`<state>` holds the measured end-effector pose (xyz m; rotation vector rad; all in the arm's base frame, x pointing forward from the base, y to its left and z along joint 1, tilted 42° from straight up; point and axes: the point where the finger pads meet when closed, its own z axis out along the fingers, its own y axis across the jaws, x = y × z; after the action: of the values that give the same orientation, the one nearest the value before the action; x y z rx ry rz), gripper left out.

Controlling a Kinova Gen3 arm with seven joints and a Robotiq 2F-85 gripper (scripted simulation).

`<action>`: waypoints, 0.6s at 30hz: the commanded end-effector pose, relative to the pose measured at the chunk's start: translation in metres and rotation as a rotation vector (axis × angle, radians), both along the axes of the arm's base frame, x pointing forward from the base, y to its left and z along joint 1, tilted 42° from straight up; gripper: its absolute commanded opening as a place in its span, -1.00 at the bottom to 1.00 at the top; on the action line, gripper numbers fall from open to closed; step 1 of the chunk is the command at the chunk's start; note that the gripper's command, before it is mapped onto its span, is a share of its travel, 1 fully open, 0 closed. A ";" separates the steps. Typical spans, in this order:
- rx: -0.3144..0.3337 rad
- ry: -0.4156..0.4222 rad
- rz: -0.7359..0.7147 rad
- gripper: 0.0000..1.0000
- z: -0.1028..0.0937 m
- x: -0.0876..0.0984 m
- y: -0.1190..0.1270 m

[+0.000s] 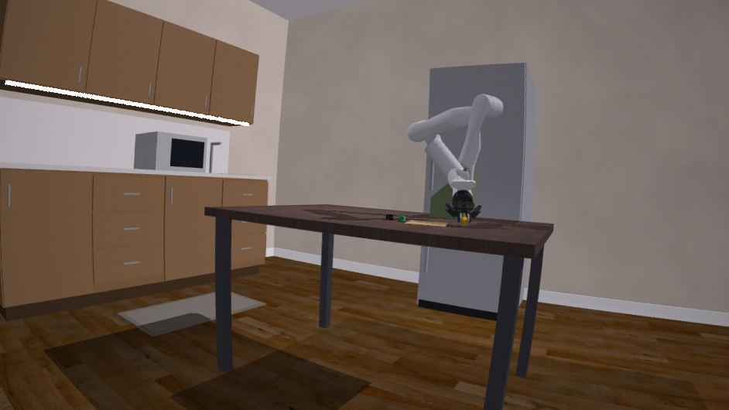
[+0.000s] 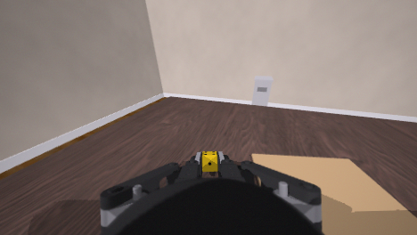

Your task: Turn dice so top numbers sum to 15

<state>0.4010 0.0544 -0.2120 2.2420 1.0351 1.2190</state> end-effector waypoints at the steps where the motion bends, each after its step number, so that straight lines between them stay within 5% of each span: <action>1: 0.001 -0.001 0.001 -0.69 0.000 0.000 0.001; 18: 0.001 -0.001 0.001 -0.69 -0.001 0.001 -0.001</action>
<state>0.4013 0.0540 -0.2128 2.2421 1.0352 1.2203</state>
